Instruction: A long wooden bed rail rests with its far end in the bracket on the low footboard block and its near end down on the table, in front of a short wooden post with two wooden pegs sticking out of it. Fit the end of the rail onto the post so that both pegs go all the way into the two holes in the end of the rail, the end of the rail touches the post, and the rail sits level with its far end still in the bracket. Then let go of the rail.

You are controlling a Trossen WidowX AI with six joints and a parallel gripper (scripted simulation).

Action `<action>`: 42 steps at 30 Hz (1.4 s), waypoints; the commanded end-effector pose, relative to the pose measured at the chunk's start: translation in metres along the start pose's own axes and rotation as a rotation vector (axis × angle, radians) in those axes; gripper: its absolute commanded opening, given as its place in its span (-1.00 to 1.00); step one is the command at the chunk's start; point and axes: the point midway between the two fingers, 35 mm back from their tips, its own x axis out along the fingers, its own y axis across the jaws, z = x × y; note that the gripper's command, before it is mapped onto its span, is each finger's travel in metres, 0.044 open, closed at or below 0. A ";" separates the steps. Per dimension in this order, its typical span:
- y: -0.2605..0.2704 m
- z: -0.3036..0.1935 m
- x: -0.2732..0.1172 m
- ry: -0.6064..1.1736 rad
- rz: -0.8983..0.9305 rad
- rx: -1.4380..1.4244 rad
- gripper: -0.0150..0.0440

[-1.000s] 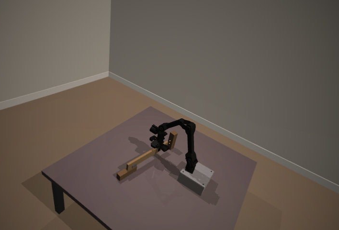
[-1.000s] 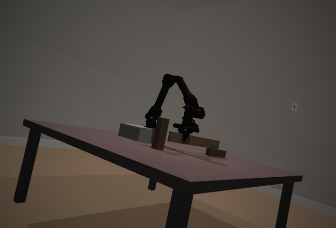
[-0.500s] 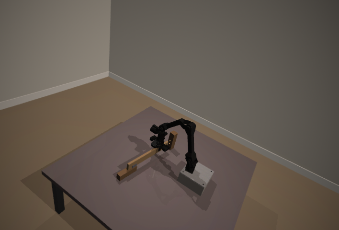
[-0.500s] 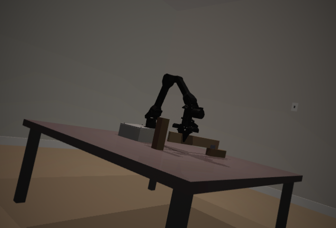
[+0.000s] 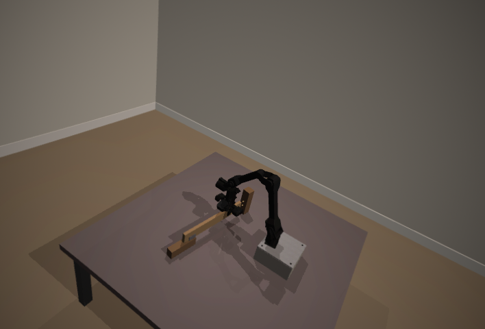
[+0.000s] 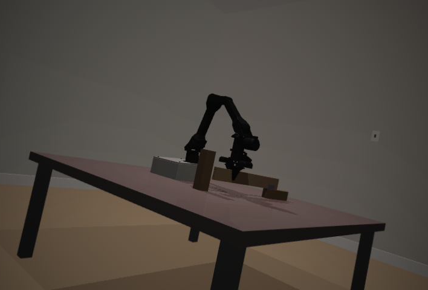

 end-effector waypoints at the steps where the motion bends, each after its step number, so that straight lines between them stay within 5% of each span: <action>1: 0.000 -0.001 -0.001 -0.001 0.000 -0.002 -0.49; 42: 0.000 -0.015 0.000 0.000 0.000 -0.002 -0.49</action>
